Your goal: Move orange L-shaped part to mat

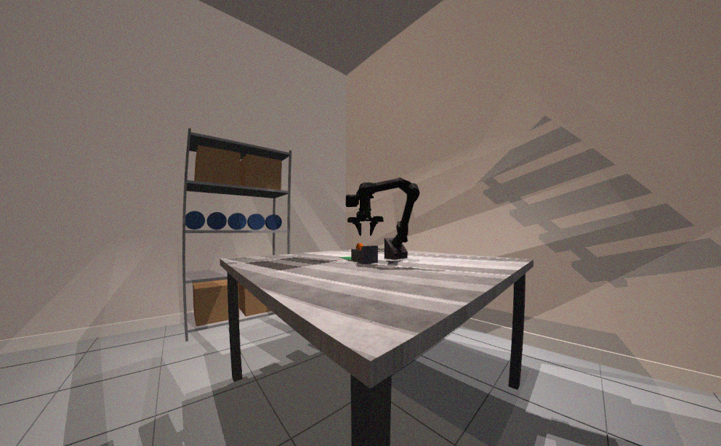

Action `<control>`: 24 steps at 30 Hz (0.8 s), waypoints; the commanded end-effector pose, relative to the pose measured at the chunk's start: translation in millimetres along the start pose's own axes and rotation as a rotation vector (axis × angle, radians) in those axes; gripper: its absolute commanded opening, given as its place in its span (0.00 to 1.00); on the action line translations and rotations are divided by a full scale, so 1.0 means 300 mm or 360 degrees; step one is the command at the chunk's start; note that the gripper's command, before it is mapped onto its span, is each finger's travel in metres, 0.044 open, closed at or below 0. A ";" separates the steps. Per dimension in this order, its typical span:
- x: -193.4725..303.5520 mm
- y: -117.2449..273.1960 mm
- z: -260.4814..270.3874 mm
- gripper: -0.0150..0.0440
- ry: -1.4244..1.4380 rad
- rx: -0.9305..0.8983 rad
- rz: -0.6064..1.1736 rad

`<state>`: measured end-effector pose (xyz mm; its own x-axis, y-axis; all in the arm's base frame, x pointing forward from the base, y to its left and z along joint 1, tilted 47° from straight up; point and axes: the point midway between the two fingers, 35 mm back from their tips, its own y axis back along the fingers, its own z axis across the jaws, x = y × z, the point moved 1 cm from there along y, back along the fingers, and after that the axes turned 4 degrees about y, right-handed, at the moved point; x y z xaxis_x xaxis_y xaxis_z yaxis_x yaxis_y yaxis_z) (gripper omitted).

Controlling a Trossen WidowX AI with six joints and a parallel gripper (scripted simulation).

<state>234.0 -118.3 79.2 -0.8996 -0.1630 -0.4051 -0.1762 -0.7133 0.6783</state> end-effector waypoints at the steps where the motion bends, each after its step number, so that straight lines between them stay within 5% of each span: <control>1: 0.080 0.014 -0.106 0.73 0.1141 0.0018 0.0020; 24: 0.095 -0.019 -0.123 0.73 0.1351 0.0017 0.0021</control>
<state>223.7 -148.8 46.9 -0.3089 -0.6252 -0.7168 -0.1812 -0.7011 0.6896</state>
